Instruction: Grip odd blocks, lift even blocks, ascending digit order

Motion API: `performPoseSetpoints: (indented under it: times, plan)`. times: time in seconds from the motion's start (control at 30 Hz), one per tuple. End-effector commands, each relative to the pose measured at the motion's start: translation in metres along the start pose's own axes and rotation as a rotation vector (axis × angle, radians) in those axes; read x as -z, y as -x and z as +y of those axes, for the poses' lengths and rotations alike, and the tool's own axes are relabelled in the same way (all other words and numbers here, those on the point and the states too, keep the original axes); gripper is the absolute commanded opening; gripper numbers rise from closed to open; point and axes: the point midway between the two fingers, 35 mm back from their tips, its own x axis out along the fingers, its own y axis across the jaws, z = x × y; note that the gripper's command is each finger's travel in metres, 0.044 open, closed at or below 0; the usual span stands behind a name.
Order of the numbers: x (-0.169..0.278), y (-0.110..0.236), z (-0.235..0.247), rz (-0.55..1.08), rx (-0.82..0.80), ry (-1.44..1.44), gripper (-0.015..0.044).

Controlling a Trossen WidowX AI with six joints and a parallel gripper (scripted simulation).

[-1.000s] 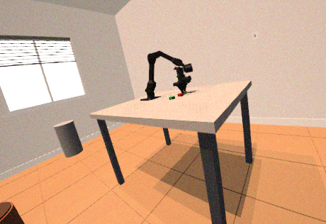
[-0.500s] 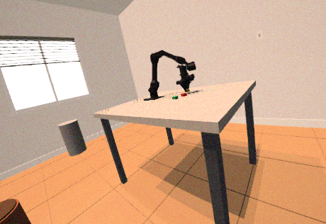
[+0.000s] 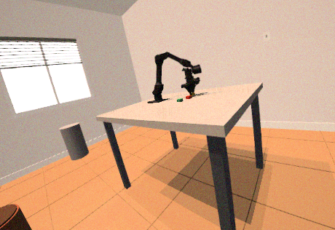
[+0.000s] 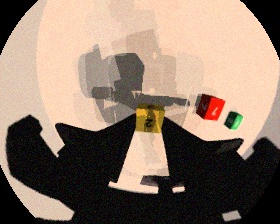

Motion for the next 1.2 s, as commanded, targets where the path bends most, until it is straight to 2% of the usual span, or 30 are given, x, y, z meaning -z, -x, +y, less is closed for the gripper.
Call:
performPoseSetpoints:
  times: [0.0,0.33,0.7,0.77,0.87,0.97,1.03,1.17]
  plan:
    - [0.000,-0.004,0.000,-0.003,0.003,-0.004,0.0120]
    - [0.000,-0.005,0.000,-0.003,0.003,-0.004,0.0120]
    - [0.000,-0.005,0.000,-0.003,0.003,-0.004,0.0400]
    - [-0.001,-0.002,0.000,-0.003,0.003,-0.004,0.0400]
    - [-0.001,0.029,0.000,-0.003,0.003,-0.004,0.0400]
    - [0.000,0.032,0.000,-0.003,0.003,-0.004,0.0400]
    - [-0.002,0.040,0.000,-0.003,0.003,-0.004,0.0348]
    - [-0.003,0.093,0.001,-0.004,0.003,-0.004,0.0242]
